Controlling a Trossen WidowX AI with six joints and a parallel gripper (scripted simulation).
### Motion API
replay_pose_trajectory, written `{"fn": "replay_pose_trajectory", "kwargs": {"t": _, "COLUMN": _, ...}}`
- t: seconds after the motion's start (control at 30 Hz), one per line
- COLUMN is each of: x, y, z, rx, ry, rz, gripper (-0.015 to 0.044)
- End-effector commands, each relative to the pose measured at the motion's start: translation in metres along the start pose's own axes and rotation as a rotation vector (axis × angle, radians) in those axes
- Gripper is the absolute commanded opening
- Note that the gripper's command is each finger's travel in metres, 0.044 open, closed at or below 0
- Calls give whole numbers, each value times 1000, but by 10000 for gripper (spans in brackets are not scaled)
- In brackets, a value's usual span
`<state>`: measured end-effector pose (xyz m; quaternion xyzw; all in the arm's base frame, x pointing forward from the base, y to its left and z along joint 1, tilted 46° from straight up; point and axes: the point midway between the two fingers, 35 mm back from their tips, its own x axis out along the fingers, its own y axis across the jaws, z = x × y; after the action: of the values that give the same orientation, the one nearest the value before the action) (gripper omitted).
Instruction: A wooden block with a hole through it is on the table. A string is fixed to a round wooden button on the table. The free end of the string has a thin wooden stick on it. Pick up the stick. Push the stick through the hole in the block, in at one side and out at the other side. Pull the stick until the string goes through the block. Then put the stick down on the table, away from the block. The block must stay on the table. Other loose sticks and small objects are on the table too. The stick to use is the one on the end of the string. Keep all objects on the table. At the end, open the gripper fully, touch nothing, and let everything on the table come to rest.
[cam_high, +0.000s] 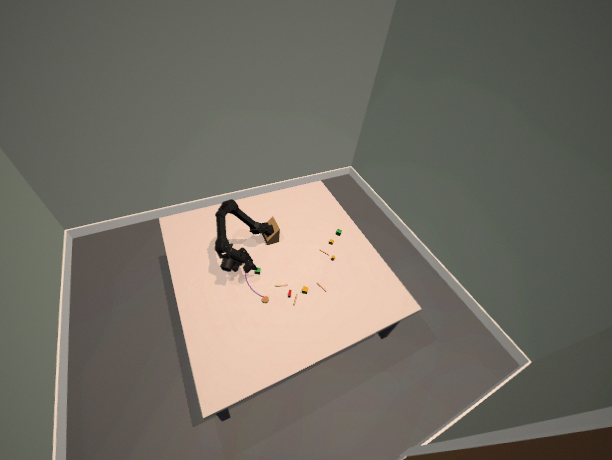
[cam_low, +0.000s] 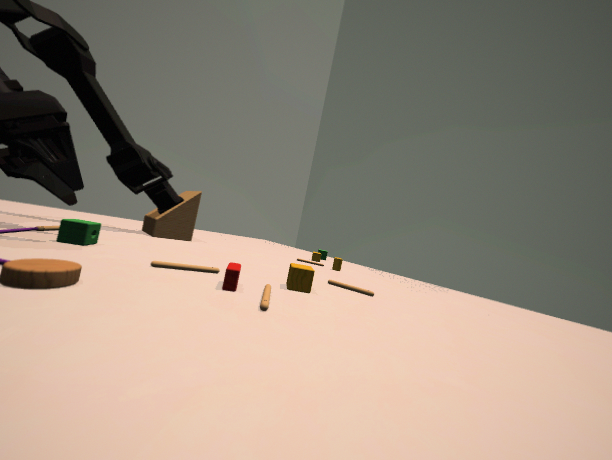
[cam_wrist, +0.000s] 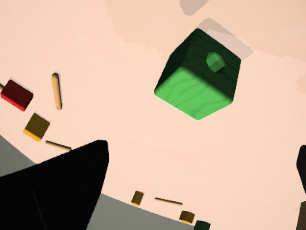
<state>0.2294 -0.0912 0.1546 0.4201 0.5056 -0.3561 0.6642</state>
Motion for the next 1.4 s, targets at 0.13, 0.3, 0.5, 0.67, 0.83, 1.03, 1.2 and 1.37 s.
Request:
{"fn": "replay_pose_trajectory", "kwargs": {"t": 0.13, "x": 27, "y": 3, "z": -15, "rx": -1328, "ry": -57, "rz": -464, "gripper": 440}}
{"fn": "replay_pose_trajectory", "kwargs": {"t": 0.3, "x": 27, "y": 13, "z": -20, "rx": -1774, "ry": -43, "rz": -690, "gripper": 440}}
{"fn": "replay_pose_trajectory", "kwargs": {"t": 0.5, "x": 25, "y": 21, "z": -25, "rx": -2133, "ry": 18, "rz": -874, "gripper": 440}}
{"fn": "replay_pose_trajectory", "kwargs": {"t": 0.67, "x": 24, "y": 24, "z": -26, "rx": -2260, "ry": 54, "rz": -941, "gripper": 440}}
{"fn": "replay_pose_trajectory", "kwargs": {"t": 0.83, "x": 24, "y": 24, "z": -26, "rx": -2260, "ry": 54, "rz": -941, "gripper": 440}}
{"fn": "replay_pose_trajectory", "kwargs": {"t": 1.03, "x": 24, "y": 24, "z": -26, "rx": -2260, "ry": 54, "rz": -941, "gripper": 440}}
{"fn": "replay_pose_trajectory", "kwargs": {"t": 1.2, "x": 24, "y": 24, "z": -26, "rx": -2260, "ry": 54, "rz": -941, "gripper": 440}}
{"fn": "replay_pose_trajectory", "kwargs": {"t": 1.37, "x": 24, "y": 24, "z": -26, "rx": -2260, "ry": 54, "rz": -941, "gripper": 440}}
